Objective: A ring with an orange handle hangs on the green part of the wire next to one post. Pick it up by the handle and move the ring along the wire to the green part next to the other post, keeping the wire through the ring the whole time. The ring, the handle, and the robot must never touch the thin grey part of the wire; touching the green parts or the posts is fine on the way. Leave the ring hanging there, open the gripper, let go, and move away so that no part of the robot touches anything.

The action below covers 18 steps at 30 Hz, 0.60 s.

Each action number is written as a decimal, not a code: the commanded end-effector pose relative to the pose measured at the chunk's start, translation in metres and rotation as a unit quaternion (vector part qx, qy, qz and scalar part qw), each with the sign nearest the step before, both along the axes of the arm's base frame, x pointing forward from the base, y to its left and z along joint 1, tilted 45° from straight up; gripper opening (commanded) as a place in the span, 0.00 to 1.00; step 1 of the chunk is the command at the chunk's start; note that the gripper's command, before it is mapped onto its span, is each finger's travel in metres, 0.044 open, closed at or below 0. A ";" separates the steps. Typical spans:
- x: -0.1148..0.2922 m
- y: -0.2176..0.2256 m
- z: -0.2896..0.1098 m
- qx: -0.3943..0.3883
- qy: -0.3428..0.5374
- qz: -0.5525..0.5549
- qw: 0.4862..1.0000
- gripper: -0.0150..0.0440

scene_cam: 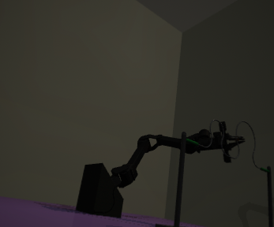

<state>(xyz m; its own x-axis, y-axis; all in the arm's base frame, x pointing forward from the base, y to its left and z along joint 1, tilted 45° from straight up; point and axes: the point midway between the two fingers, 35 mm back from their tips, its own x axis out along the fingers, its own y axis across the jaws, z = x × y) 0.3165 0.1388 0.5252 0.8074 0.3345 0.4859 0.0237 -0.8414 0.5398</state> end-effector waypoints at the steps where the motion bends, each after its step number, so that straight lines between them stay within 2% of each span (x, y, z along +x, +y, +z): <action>1: 0.001 -0.002 -0.001 0.028 0.005 -0.001 1.000 0.00; 18: 0.001 -0.004 0.001 0.117 0.015 0.004 0.993 0.00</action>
<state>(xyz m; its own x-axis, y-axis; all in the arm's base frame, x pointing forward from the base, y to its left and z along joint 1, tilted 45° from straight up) 0.3170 0.1353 0.5268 0.8176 0.2401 0.5233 0.0463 -0.9334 0.3558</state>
